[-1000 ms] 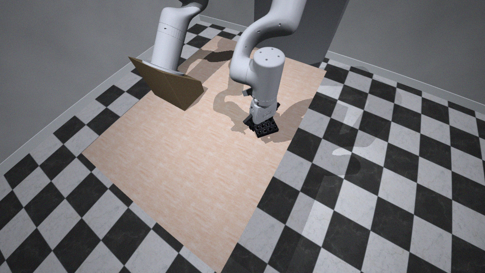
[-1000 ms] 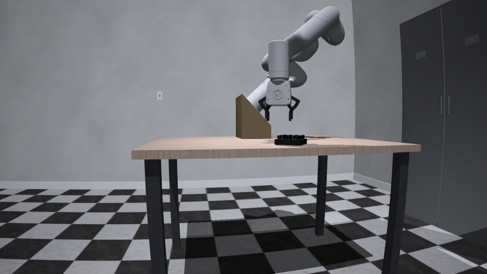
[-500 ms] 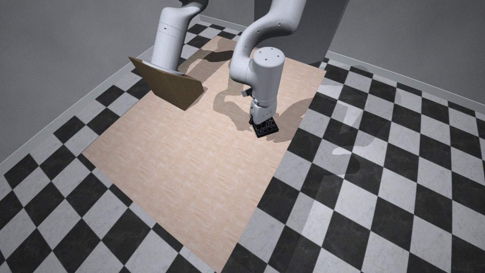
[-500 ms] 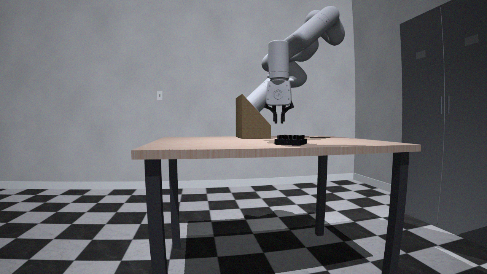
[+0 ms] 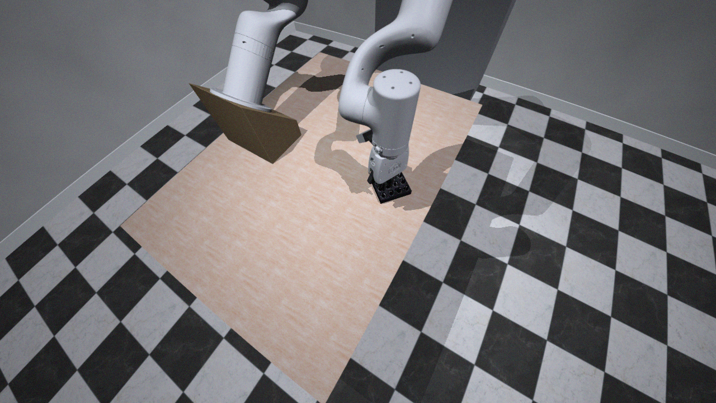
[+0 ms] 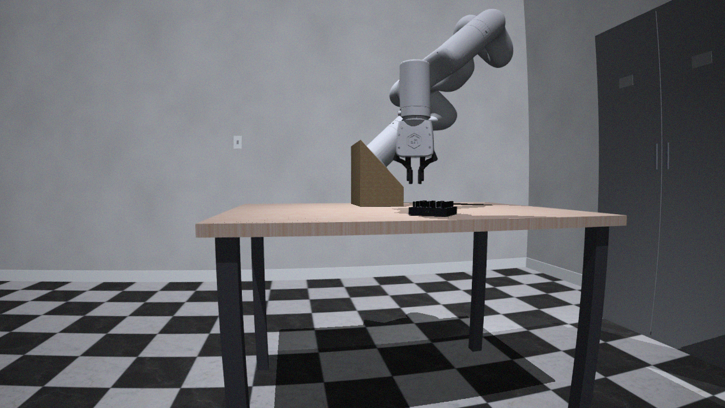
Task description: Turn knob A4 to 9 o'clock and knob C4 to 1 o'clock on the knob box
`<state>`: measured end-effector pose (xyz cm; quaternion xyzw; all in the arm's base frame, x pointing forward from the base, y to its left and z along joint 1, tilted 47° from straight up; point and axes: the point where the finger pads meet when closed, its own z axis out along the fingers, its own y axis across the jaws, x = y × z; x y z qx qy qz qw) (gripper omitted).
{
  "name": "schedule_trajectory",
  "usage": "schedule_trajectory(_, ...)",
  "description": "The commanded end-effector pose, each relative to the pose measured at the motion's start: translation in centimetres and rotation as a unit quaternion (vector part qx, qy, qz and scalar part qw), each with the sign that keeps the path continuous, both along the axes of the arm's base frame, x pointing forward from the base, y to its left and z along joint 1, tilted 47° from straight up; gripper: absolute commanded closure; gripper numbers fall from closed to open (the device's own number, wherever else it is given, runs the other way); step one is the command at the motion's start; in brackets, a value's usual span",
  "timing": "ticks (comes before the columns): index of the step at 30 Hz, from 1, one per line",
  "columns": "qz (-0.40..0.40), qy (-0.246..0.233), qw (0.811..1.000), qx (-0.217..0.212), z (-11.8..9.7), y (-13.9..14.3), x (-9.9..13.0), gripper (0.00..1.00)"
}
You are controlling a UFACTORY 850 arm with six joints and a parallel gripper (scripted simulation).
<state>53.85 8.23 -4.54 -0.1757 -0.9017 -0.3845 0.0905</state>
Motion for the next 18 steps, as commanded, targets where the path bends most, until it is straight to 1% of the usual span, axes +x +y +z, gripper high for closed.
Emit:
schedule_trajectory(1, 0.0, -0.001, 1.0, 0.0, 0.05, -0.06, 0.07, 0.81)
schedule_trajectory(18, 0.0, -0.001, 1.0, 0.0, -0.12, 0.12, 0.06, 0.81)
